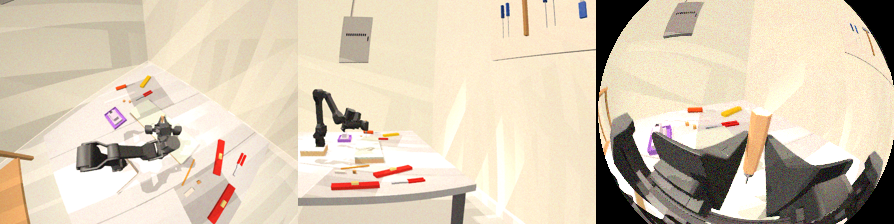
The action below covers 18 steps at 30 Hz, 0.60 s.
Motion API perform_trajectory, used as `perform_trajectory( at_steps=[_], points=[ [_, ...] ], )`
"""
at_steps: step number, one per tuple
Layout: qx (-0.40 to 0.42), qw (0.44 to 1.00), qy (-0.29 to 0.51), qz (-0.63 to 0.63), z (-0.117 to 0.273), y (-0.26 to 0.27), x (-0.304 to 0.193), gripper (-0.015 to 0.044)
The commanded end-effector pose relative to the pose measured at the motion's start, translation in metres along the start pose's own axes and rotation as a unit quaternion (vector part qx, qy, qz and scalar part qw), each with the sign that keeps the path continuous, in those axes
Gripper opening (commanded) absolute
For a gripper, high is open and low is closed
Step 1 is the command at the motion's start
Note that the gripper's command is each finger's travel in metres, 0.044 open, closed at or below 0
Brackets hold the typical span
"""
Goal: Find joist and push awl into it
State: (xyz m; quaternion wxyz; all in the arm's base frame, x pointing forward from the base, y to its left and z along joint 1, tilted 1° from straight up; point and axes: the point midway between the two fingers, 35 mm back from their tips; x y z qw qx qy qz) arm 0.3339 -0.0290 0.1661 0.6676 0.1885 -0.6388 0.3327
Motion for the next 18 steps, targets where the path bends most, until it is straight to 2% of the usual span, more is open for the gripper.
perform_trajectory(
  at_steps=[1, 18],
  points=[
    [0.002, 1.000, -0.004, 0.010, 0.000, -0.001, 0.002, 0.0000],
    [0.002, 1.000, -0.004, 0.010, -0.002, -0.001, -0.008, 0.0000]
  ],
)
Point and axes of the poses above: the point midway between the two fingers, 35 mm back from their tips, its own z axis back along the fingers, its own y axis across the jaws, x = y × z, and after that the axes turned 9 degrees about z, right-handed
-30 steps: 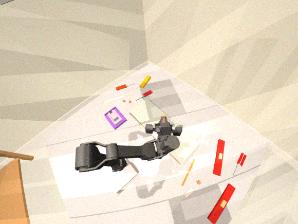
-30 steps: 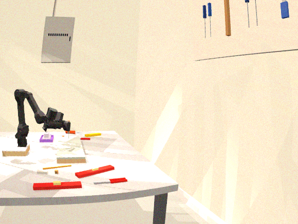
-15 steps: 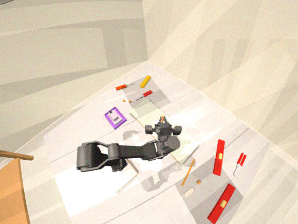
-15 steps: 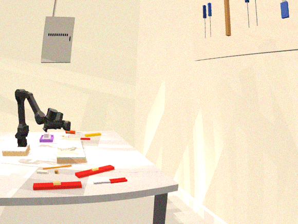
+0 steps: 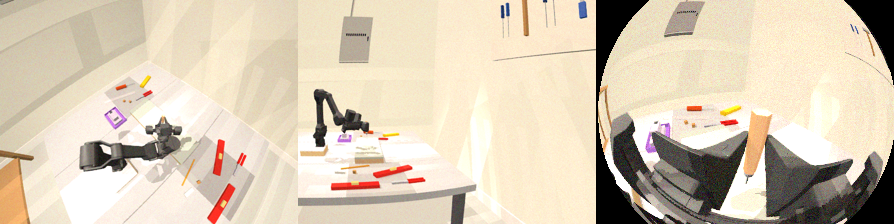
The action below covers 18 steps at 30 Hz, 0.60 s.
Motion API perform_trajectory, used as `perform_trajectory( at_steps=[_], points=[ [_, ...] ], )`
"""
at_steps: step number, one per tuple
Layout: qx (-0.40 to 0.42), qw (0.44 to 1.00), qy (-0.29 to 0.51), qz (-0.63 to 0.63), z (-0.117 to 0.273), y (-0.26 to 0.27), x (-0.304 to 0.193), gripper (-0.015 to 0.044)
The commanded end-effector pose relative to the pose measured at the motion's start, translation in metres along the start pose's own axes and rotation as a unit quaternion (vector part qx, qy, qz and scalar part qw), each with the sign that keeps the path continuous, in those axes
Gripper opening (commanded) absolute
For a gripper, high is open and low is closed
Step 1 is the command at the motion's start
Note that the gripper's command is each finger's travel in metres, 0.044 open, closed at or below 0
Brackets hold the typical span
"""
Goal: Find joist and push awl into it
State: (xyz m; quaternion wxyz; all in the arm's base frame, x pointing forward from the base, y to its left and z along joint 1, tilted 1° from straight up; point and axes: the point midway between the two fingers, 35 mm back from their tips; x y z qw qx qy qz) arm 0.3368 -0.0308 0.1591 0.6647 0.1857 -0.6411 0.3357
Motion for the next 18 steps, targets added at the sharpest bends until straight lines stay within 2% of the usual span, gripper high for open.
perform_trajectory(
  at_steps=[1, 18],
  points=[
    [0.002, 1.000, -0.002, 0.004, 0.000, 0.001, -0.002, 0.0000],
    [0.002, 1.000, -0.002, 0.004, -0.001, 0.003, -0.012, 0.0000]
  ],
)
Point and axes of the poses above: the point midway between the two fingers, 35 mm back from their tips, its own z axis back along the fingers, its own y axis across the jaws, x = y × z, and after that the axes turned 9 degrees about z, right-handed
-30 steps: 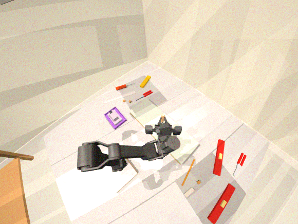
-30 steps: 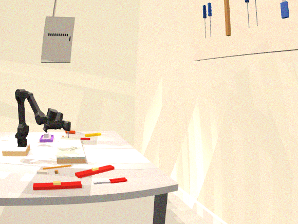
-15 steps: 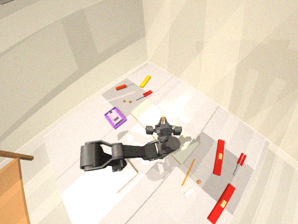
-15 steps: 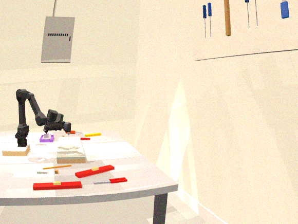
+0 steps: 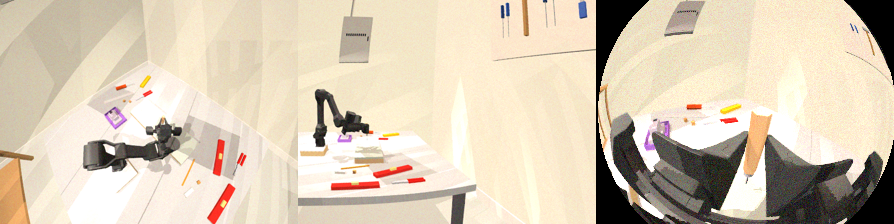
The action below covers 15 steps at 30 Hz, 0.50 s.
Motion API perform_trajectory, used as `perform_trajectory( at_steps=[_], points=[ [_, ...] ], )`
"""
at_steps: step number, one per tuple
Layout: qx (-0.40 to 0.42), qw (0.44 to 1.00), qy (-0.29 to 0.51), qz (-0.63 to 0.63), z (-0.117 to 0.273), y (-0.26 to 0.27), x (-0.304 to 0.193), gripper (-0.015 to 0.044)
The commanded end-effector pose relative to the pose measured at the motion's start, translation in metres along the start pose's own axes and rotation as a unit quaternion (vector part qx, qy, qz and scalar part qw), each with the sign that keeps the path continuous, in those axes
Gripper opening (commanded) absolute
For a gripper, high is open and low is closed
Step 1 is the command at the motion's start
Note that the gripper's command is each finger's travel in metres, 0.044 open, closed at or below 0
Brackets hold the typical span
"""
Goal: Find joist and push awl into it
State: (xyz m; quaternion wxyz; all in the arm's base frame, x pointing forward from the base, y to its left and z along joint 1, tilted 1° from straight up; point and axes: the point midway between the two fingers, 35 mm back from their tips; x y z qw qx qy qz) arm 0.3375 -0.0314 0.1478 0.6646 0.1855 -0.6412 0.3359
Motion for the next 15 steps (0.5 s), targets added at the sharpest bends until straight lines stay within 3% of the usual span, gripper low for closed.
perform_trajectory(
  at_steps=[1, 15],
  points=[
    [0.002, 1.000, -0.002, 0.004, -0.0001, 0.0018, -0.0019, 0.0000],
    [0.002, 1.000, -0.002, 0.004, -0.0009, 0.0035, -0.0105, 0.0000]
  ],
)
Point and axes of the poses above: the point midway between the two fingers, 35 mm back from their tips, its own z axis back along the fingers, its own y axis across the jaws, x = y × z, and after that the axes turned 9 degrees about z, right-handed
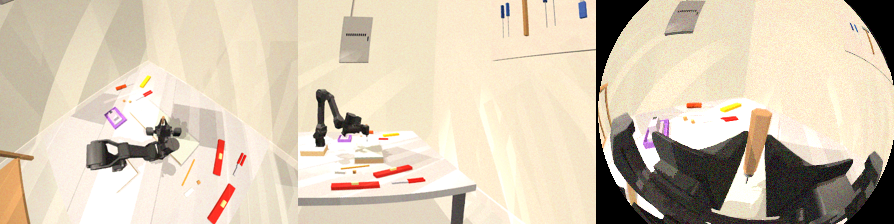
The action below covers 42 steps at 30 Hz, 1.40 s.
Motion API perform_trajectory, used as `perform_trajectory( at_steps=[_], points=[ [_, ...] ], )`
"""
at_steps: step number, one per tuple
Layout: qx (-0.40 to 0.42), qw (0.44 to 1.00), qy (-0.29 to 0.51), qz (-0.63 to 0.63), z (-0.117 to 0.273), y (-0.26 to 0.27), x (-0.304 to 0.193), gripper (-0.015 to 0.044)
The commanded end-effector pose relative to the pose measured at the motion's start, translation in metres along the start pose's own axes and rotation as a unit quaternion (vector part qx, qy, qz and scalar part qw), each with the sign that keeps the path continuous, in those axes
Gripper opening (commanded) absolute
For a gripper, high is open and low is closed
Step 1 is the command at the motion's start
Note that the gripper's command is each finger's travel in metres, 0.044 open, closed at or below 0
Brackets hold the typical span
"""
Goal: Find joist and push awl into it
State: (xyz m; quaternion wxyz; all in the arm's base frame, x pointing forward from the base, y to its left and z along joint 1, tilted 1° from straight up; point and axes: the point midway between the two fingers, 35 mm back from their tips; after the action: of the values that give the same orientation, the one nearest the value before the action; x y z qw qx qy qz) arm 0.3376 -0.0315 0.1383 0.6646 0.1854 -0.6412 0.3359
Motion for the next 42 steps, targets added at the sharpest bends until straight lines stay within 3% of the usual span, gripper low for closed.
perform_trajectory(
  at_steps=[1, 42],
  points=[
    [0.003, 1.000, -0.002, 0.004, 0.000, 0.002, -0.002, 0.0000],
    [0.001, 1.000, -0.002, 0.005, -0.004, 0.007, -0.040, 0.0000]
  ],
)
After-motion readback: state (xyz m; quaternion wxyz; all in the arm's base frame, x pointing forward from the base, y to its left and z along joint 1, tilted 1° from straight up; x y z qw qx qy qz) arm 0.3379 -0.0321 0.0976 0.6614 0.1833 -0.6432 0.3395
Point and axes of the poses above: the point midway between the two fingers, 35 mm back from their tips, its own z axis back along the fingers, its own y axis across the jaws, x = y × z, and after that the axes turned 9 degrees about z, right-handed
